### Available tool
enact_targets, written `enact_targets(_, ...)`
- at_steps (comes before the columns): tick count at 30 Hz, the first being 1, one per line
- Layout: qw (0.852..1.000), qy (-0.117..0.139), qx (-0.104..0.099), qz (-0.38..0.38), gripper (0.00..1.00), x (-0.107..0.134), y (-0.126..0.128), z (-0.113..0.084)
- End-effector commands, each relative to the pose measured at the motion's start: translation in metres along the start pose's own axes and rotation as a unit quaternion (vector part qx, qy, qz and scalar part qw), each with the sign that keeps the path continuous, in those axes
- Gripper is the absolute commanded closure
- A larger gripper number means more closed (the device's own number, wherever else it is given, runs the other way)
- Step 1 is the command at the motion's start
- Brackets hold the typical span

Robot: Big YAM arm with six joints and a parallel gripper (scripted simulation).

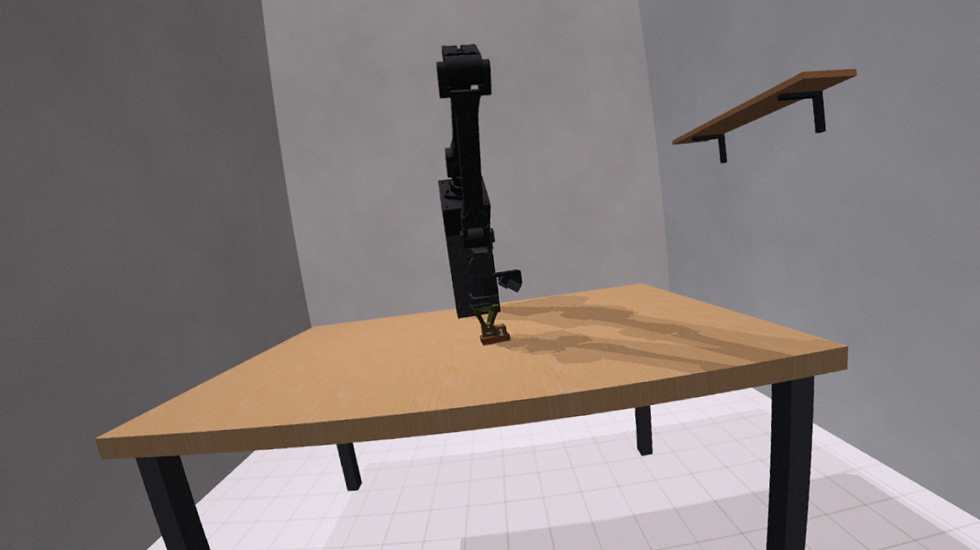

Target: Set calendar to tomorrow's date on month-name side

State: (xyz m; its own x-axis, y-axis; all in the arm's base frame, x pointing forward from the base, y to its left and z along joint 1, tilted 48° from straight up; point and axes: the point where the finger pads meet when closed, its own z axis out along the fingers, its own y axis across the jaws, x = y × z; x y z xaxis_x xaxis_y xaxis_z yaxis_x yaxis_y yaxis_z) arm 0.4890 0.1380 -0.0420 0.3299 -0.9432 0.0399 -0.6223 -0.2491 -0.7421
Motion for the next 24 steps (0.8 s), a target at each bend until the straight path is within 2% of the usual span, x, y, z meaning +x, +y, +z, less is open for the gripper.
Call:
enact_targets(1, 1.000, -0.003, 0.000, 0.002, 0.74, -0.0050, 0.0023, -0.0003)
enact_targets(3, 1.000, -0.003, 0.006, 0.002, 0.74, -0.0046, -0.0031, -0.0025)
enact_targets(24, 1.000, -0.003, 0.006, 0.002, 0.74, -0.0044, -0.0035, -0.0025)
